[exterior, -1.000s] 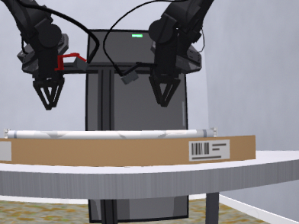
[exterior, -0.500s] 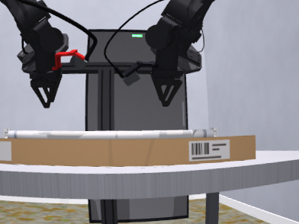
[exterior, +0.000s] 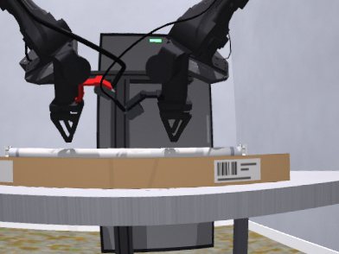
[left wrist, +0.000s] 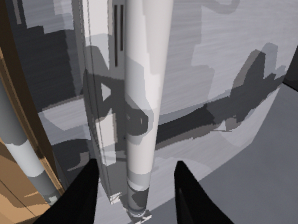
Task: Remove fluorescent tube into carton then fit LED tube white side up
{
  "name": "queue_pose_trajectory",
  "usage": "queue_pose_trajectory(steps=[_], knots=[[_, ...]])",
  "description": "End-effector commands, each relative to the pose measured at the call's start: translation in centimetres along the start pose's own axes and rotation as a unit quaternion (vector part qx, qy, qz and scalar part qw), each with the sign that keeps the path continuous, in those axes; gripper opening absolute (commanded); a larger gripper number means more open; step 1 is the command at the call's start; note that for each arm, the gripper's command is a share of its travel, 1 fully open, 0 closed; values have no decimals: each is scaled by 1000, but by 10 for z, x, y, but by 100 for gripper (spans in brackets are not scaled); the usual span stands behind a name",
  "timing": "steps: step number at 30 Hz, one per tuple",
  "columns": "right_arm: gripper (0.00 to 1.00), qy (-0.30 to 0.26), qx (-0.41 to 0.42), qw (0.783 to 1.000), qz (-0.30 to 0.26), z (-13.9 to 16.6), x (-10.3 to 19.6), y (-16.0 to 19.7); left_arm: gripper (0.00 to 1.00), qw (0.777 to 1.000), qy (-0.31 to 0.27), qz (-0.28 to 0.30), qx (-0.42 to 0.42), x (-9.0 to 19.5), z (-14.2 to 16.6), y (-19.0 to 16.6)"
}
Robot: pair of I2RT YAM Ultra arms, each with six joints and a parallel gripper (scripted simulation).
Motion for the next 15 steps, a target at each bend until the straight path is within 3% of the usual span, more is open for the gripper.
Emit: queue_pose_trajectory(steps=[1,3,5,9,11,15], knots=[[49,-15,8,1000,6,-17,0,-1,49,1000,-13,-2,-14,7,-10,2],[49,-21,0,1000,17,-14,9,-6,49,999,-26,-31,2,22,-7,14],[49,-12,5,1000,3,-13,-1,0,49,1000,-14,-12,-5,8,-7,5],[49,-9,7,1000,-1,-10,-7,2,49,1000,-13,-9,-7,8,-7,4],[49,-7,9,1000,-8,-8,-28,6,49,1000,-5,12,-17,-22,-7,-10],[49,-11,11,1000,-2,-12,-34,4,49,1000,-10,7,-22,-27,-12,-9]])
Point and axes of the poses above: on each arm, the point where the finger pads meet when closed, its own x axis back along the fingers, its own y axis across the jaws, z = x × y, the point moved 9 cm from there along x, back along the fingers, and after that the axes turned 1 degree about -x, right-handed, at the moved point
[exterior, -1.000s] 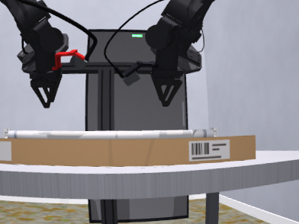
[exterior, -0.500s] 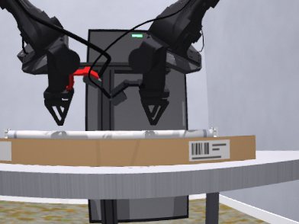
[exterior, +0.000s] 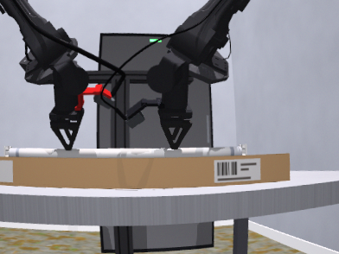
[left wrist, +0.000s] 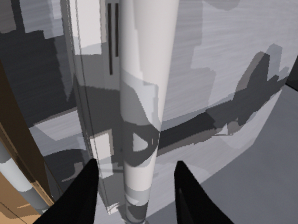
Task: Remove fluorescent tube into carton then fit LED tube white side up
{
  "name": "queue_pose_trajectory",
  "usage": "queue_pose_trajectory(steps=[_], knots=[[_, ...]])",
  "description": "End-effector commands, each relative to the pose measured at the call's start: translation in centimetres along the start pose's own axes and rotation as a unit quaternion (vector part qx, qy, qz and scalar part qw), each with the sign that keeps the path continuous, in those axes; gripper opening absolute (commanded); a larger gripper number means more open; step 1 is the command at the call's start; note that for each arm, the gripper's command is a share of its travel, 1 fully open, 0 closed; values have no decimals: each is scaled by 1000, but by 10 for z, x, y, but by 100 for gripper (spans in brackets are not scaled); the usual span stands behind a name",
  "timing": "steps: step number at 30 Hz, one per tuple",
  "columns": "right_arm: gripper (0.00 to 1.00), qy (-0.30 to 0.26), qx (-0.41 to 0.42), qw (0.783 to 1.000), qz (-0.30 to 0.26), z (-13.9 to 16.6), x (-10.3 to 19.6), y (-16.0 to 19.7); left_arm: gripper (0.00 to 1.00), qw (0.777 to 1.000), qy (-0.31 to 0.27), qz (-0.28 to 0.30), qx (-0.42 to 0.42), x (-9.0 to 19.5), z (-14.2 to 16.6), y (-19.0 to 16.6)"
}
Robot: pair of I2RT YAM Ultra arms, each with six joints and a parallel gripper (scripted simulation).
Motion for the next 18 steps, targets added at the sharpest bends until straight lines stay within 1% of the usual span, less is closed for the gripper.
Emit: queue_pose_trajectory(steps=[1,4,5,6,8,9,11,12,14,15,18], knots=[[49,-11,18,1000,-1,-12,-12,6,49,1000,-15,-4,-17,-4,-12,-3],[49,-13,22,1000,-1,-14,-19,8,49,1000,-16,-4,-19,-10,-12,-5],[49,-11,16,1000,-3,-9,-25,7,49,1000,-16,-4,-19,-14,-13,-5],[49,-7,20,1000,-12,-8,-36,12,49,1000,-16,4,-25,-23,-14,-10],[49,-10,16,1000,-5,-10,-38,6,49,1000,-13,8,-21,-31,-9,-9],[49,-6,23,1000,-15,-11,-37,13,49,999,-10,15,-26,-28,-12,-13],[49,-6,23,1000,-15,-11,-37,13,49,999,-10,15,-26,-28,-12,-13],[49,-14,17,1000,3,-14,-32,3,49,1000,-17,-9,-15,-22,-12,0],[49,-17,16,1000,9,-16,-32,-1,49,1000,-18,-11,-15,-27,-14,3],[49,-13,18,1000,1,-15,-30,1,49,1000,-21,-16,-14,-29,-14,4],[49,-13,18,1000,1,-17,-32,1,49,1000,-17,-8,-15,-25,-12,3]])
Point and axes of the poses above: on each arm, the point where the finger pads meet when closed, its own x axis back along the fingers, its own y axis across the jaws, z = x × y, the point moved 9 cm from there along x, back along the fingers, and after that the axes turned 1 degree about -x, right-handed, at the moved point
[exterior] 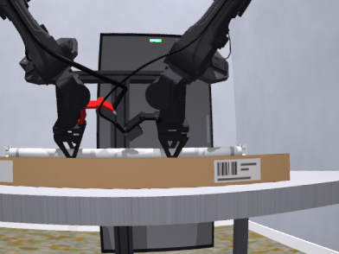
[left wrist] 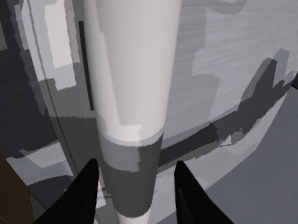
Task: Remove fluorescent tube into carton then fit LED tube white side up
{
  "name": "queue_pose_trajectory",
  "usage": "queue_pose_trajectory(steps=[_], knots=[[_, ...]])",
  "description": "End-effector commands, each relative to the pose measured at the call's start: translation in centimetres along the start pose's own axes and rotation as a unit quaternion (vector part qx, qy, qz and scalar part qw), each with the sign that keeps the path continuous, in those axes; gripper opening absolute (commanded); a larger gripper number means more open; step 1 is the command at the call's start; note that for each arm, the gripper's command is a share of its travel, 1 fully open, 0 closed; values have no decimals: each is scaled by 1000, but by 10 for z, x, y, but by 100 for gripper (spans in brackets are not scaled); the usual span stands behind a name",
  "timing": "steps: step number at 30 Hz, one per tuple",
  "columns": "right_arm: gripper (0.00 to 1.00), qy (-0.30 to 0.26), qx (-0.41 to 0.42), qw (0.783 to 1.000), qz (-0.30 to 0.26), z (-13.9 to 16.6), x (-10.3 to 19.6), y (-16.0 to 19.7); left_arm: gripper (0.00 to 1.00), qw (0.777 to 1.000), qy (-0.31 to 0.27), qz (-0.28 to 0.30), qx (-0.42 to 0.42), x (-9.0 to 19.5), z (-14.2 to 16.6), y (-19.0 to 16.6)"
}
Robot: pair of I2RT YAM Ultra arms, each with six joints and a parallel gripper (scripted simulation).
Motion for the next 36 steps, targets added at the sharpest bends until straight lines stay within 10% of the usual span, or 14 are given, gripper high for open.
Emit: queue_pose_trajectory(steps=[1,14,15,31,32,36], knots=[[49,-13,13,1000,3,-13,1,-1,49,1000,-18,-12,-7,8,-9,7],[49,-15,10,1000,8,-14,1,-3,49,1000,-15,-4,-11,6,-8,5],[49,-15,11,1000,8,-14,1,-3,11,1000,-15,-5,-10,6,-8,6],[49,-15,11,1000,8,-14,1,-3,11,1000,-16,-8,-9,7,-8,7],[11,-15,11,1000,8,-14,1,-3,11,1000,-16,-8,-9,7,-8,7],[11,-15,11,1000,8,-14,1,-3,11,1000,-16,-8,-9,7,-8,7]])
Point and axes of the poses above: on each arm, the point where the finger pads meet when closed, its own x axis back along the fingers, its own y axis across the jaws, z = x × y, the point moved 9 cm from there along x, back along the fingers, and after that the axes turned 1 degree about -x, right-handed, at the moved point
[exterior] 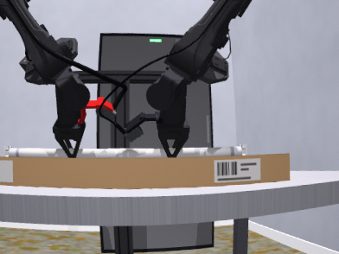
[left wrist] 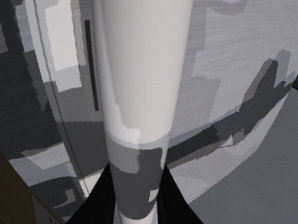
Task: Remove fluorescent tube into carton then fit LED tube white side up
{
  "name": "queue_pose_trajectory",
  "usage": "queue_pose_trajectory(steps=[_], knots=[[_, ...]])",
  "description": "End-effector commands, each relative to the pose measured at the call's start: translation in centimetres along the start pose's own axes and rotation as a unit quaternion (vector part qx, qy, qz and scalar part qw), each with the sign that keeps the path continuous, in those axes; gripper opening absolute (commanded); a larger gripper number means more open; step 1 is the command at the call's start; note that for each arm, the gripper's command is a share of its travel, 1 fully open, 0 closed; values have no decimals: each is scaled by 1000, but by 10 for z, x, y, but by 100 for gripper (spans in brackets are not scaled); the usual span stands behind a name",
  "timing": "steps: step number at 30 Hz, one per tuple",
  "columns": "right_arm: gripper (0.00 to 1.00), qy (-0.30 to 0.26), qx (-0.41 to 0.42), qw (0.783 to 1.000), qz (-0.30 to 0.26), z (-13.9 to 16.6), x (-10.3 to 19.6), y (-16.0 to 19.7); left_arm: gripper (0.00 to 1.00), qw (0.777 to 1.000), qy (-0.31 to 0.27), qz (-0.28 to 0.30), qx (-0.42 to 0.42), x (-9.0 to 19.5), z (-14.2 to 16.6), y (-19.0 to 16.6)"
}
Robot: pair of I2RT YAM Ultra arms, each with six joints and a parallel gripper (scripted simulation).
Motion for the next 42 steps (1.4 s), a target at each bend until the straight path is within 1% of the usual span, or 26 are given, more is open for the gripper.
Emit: queue_pose_trajectory(steps=[1,14,15,16,17,18,19,20,21,22,23,25,26,27,28,29,30,39,40,42], knots=[[11,-14,10,1000,5,-13,0,0,11,1000,-15,-7,-10,8,-9,5],[11,-14,10,1000,5,-13,0,0,11,1000,-15,-7,-10,8,-9,5],[11,-14,10,1000,6,-13,0,0,11,1000,-17,-13,-6,10,-9,7],[11,-10,6,1000,5,-7,2,0,11,1000,-11,-8,-5,7,-5,3],[11,-11,24,1000,-4,-19,-9,12,11,999,-29,-38,2,24,-8,18],[11,-8,28,1000,-9,-18,-12,18,11,999,-30,-43,4,27,-7,20],[11,-10,5,1000,10,-7,2,0,11,1000,-11,-14,-4,7,-5,3],[11,-11,15,1000,5,-12,-4,8,11,1000,-15,-18,-7,11,-6,1],[11,-16,16,1000,14,-12,2,8,11,999,-20,-23,-10,14,-7,-1],[11,-23,6,999,30,-9,13,-1,11,999,-9,-30,-9,13,-7,1],[11,-13,12,1000,11,-10,1,6,11,1000,-15,-18,-8,10,-7,0],[11,-13,12,1000,11,-10,1,6,11,1000,-15,-18,-8,10,-7,0],[11,-20,8,999,29,-10,7,3,11,999,-8,-35,-8,12,-6,1],[11,-23,6,999,39,-10,13,0,11,999,-8,-39,-9,13,-7,0],[11,-20,9,999,36,-11,8,4,11,999,-8,-42,-8,12,-6,0],[11,-22,7,999,43,-10,12,2,11,999,-8,-45,-8,12,-7,-1],[11,-17,8,999,44,-10,9,4,11,999,-8,-48,-8,12,-7,-1],[11,-17,4,996,85,-8,11,7,11,996,-7,-86,-6,12,-7,-7],[11,-16,15,998,61,-9,6,16,11,998,-10,-67,-13,11,-7,-13],[11,-16,15,998,61,-9,6,16,11,998,-10,-67,-13,11,-7,-13]])
Point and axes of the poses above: on each arm, the point where the finger pads meet when closed, its own x axis back along the fingers, its own y axis across the jaws, z = x × y, the point moved 9 cm from there along x, back along the fingers, and after that the axes turned 1 degree about -x, right-handed, at the moved point
